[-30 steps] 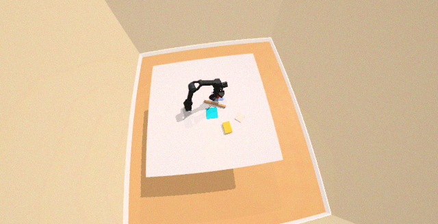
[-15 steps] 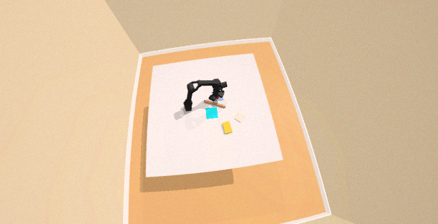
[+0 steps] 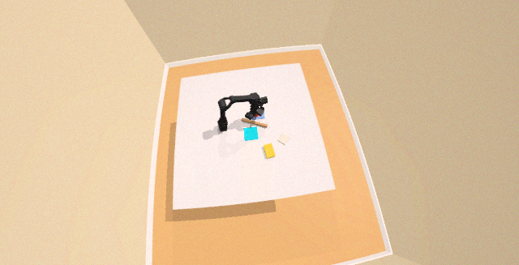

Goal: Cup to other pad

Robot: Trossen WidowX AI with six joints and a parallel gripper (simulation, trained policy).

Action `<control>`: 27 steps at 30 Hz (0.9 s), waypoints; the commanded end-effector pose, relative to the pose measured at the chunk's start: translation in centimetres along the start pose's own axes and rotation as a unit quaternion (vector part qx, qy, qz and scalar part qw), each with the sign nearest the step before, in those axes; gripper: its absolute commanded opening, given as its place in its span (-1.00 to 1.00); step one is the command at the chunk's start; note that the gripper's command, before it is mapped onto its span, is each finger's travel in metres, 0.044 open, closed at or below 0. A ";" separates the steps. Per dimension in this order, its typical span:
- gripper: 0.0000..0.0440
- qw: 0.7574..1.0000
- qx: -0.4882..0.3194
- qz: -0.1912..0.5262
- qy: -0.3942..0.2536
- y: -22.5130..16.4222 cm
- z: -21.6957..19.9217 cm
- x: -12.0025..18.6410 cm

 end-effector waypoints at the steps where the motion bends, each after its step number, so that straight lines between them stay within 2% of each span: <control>1: -1.00 1.000 -0.019 -0.002 0.011 0.2 -0.6 1.1; 11: -1.00 0.997 -0.064 -0.018 0.035 1.4 -2.2 3.0; 27: -1.00 0.988 -0.130 -0.048 0.064 4.3 -5.5 3.8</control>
Point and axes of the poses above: the point midway between the two fingers, 35 mm back from their tips, its own x axis back along the fingers, its own z axis across the jaws, y = z × x, the point moved 1 cm from there along x, back along the fingers, and after that the axes turned 4 degrees about x, right-handed, at the moved point
